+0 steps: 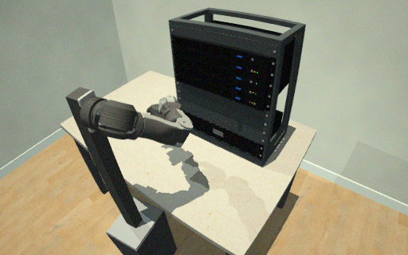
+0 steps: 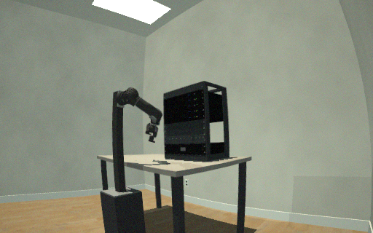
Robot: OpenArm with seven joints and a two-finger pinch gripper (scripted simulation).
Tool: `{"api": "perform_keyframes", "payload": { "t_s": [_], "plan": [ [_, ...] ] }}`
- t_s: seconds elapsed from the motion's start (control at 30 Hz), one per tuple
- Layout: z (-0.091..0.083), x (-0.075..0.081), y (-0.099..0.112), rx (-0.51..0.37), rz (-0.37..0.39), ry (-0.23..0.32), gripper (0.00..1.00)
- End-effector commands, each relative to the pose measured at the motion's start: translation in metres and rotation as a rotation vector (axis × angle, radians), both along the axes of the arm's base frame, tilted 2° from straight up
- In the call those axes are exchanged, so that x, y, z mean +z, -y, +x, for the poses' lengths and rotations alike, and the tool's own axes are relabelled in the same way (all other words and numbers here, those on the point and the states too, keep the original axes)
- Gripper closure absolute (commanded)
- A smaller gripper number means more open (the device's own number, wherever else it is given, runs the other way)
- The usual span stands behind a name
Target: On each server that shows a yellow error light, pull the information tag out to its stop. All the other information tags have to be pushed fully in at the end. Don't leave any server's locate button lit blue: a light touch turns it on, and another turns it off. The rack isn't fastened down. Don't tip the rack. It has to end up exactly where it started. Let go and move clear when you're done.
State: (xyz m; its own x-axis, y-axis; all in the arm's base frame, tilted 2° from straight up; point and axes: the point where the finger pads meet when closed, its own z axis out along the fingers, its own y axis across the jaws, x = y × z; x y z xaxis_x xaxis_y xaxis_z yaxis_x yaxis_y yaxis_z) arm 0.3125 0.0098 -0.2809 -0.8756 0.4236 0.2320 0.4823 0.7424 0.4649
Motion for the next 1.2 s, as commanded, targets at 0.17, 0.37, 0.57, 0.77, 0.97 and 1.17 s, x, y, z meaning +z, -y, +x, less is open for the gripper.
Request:
{"api": "perform_keyframes", "payload": {
  "t_s": [0.17,0.37,0.57,0.77,0.97,1.17],
  "plan": [
    [0.0007,0.0013,-0.0003,0.000,0.002,0.003,0.00],
    [0.0007,0.0013,-0.0003,0.000,0.002,0.003,0.00],
    [0.0007,0.0013,-0.0003,0.000,0.002,0.003,0.00],
    [0.0007,0.0013,-0.0003,0.000,0.002,0.003,0.00],
    [0.0007,0.0013,-0.0003,0.000,0.002,0.003,0.00],
    [-0.0036,-0.0004,-0.0008,-0.001,0.000,0.001,0.00]
  ]
}}
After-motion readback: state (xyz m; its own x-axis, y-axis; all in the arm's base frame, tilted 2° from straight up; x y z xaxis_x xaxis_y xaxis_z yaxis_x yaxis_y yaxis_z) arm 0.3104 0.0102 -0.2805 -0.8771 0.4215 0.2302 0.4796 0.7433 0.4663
